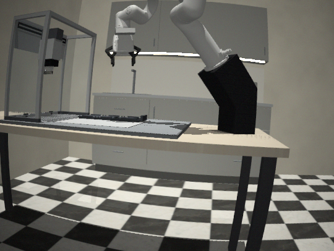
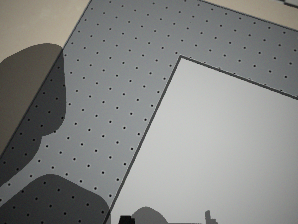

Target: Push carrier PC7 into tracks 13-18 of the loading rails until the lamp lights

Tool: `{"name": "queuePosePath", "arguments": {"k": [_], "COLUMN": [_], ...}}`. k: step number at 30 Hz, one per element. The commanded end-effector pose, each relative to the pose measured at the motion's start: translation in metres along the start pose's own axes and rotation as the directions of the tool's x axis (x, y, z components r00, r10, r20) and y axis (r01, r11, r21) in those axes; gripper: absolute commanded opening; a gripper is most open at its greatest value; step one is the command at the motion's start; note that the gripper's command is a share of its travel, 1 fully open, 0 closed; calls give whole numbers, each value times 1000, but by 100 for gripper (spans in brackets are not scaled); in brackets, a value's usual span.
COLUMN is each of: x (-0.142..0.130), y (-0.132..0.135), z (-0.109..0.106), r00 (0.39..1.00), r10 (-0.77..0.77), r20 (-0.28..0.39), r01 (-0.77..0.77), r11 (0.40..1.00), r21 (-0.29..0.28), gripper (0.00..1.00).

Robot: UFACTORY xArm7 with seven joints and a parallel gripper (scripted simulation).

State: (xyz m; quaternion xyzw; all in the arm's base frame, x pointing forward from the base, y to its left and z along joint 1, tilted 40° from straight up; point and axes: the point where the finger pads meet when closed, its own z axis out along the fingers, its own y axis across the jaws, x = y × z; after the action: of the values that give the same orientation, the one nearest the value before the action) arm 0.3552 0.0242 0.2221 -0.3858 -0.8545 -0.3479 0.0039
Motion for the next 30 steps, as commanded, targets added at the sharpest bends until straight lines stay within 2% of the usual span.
{"name": "queuePosePath", "arguments": {"k": [1,17,19,30], "x": [-1,-1,-2,-11], "y": [1,1,9,37], "z": [-1,-1,5,30], "r00": [1000,1000,998,992], "r10": [0,0,54,123], "r20": [2,2,-25,-38], "r01": [0,0,-55,-125], "r11": [1000,1000,998,991], "r21": [-2,-2,-30,-57], "gripper": [100,100,100,100]}}
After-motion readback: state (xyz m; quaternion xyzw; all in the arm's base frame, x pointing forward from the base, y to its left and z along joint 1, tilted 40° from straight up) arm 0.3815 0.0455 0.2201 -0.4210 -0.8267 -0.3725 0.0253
